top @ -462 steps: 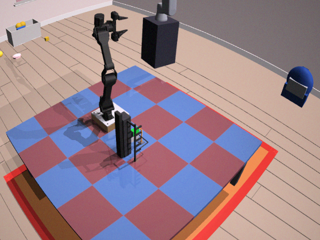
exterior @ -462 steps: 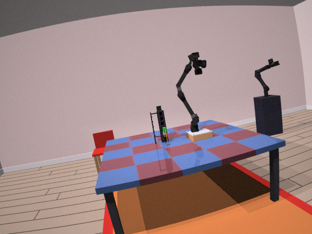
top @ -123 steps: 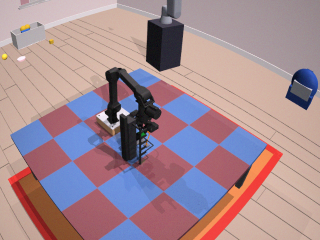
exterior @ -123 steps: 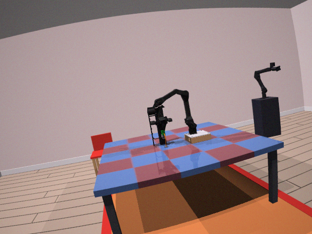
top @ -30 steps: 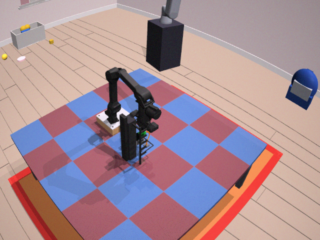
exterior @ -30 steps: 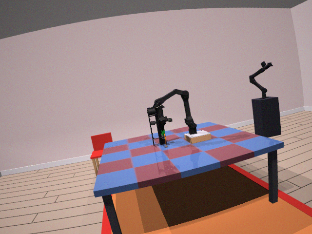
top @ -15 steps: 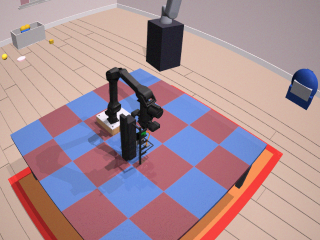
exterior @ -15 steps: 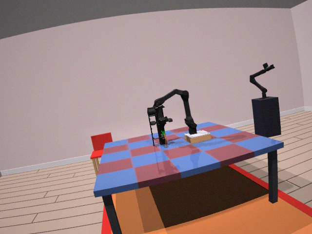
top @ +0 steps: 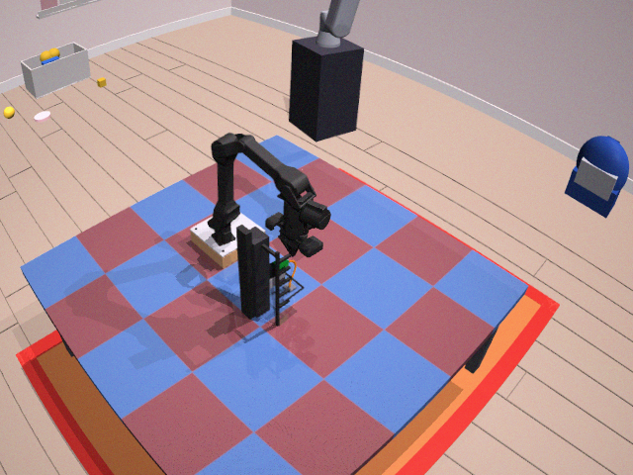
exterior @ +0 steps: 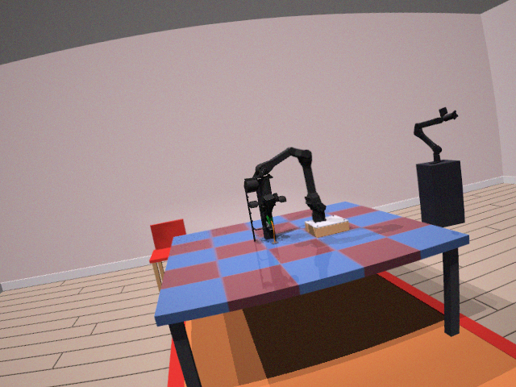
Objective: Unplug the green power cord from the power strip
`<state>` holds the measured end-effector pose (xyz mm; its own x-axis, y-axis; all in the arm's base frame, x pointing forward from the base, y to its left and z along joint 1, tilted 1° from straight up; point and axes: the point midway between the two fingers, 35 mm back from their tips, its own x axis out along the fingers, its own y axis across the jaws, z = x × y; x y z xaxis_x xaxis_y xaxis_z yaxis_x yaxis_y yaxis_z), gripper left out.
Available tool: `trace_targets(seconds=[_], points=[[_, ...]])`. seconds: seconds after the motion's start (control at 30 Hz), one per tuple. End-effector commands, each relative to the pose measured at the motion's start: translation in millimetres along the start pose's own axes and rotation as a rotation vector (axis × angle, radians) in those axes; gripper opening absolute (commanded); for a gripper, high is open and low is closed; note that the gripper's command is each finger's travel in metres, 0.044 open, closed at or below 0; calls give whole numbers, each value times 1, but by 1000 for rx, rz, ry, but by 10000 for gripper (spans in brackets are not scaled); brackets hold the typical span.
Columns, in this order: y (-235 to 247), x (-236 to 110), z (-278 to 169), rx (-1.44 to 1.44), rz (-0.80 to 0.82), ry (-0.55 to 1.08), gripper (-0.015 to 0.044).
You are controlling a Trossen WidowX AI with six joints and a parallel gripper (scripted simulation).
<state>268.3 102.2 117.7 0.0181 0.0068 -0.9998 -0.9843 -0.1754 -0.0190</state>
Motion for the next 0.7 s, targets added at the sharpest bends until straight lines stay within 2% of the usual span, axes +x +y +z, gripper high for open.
trace_targets(seconds=[0.0, 0.67], points=[[0, 0, 7, 4, 3, 1, 0], [4, 1, 40, 2, 9, 1, 0]])
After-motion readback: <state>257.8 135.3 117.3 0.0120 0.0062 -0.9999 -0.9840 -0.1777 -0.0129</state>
